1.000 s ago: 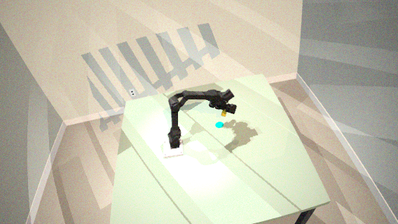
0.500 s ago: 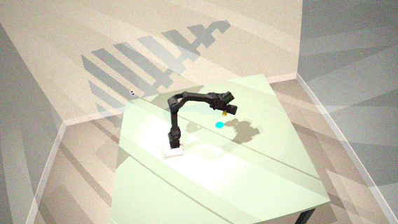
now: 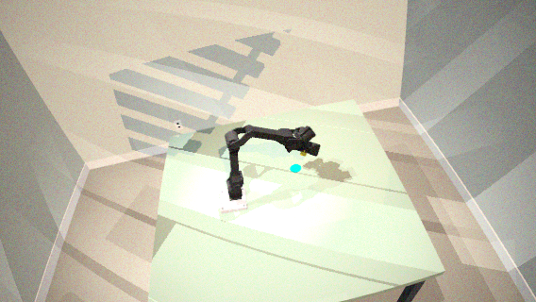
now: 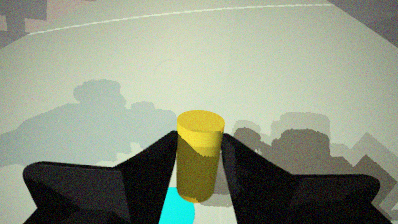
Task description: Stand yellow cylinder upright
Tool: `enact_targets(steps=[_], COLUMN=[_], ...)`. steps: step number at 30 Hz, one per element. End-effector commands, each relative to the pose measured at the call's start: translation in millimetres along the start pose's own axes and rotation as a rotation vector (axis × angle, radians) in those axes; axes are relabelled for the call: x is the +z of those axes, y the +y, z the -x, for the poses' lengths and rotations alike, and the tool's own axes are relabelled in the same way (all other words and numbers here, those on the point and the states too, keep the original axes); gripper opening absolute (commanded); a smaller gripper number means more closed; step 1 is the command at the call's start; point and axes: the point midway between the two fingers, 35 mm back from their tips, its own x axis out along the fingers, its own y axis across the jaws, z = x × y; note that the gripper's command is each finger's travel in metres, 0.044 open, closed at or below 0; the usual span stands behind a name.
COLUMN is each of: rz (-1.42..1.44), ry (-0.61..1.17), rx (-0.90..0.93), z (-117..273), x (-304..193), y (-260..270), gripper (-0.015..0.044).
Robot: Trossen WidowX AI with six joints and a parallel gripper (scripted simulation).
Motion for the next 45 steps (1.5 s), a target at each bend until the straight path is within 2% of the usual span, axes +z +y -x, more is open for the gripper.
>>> enact_targets(steps=[1, 45], rz=[-0.008, 0.01], ry=[-0.025, -0.296], rx=[0.008, 0.045], z=[0, 15], x=[-2, -6], y=[0, -3], gripper=[0.0105, 0.0105])
